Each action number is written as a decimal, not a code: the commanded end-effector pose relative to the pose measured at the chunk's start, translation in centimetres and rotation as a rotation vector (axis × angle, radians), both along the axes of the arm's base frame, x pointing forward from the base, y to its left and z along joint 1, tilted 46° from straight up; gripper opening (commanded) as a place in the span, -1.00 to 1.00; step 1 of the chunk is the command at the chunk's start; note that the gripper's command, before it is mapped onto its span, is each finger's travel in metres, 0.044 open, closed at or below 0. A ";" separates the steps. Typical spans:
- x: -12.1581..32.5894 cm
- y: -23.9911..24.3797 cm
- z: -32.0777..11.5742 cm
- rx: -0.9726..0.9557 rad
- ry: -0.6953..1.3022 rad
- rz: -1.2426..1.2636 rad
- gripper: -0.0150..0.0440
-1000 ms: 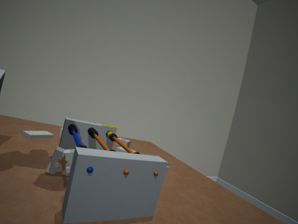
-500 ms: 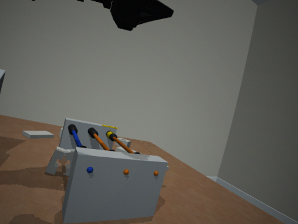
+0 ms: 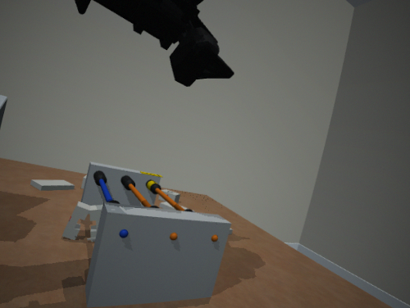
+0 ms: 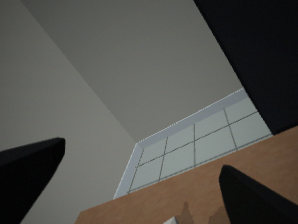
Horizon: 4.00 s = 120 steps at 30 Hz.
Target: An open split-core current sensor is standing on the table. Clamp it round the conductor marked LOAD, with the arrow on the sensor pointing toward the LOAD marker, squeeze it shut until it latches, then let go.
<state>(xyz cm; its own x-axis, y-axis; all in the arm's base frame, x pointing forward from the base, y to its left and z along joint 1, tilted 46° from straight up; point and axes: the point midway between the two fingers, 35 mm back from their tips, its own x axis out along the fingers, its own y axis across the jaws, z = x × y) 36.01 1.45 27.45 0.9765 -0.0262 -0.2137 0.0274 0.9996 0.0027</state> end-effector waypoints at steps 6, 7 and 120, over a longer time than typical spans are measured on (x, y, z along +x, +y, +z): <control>4.1 3.9 -11.1 -0.065 0.462 -0.081 1.00; 4.3 4.3 -12.2 -0.084 0.505 -0.090 1.00; -13.4 -8.2 -30.3 -0.589 1.082 -0.568 0.26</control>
